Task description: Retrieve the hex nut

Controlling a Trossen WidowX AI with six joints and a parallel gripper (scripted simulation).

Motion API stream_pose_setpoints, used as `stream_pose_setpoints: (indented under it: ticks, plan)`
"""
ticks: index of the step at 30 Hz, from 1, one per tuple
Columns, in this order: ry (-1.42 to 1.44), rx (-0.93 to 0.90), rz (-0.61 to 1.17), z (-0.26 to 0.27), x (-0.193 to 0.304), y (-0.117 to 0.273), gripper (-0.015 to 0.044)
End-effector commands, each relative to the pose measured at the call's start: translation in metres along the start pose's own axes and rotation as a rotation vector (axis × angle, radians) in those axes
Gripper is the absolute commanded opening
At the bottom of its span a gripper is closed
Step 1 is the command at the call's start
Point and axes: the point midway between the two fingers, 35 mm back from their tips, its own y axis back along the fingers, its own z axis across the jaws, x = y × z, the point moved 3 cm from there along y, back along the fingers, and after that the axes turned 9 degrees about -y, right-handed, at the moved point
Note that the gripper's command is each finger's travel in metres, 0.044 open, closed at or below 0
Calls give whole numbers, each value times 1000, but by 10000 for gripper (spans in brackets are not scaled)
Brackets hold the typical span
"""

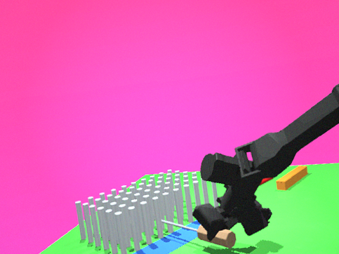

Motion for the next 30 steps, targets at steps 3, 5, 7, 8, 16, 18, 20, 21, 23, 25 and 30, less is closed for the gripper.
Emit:
stream_pose_setpoints:
  ticks: [3,5,7,8,16,18,20,21,23,25,30]
  plan:
    - [6,8,5,-3,5,-1,0]
    - [6,8,5,-3,6,-2,0]
    - [6,8,5,-3,7,-3,0]
    - [6,8,5,-4,7,-3,0]
    - [6,8,5,-4,12,-6,0]
    - [6,8,5,-4,13,-7,0]
    - [6,8,5,-5,14,-7,0]
    - [6,8,5,-5,14,-8,0]
    - [6,8,5,-5,15,-8,0]
    - [7,8,5,-5,16,-9,0]
    - [7,8,6,-6,19,-11,0]
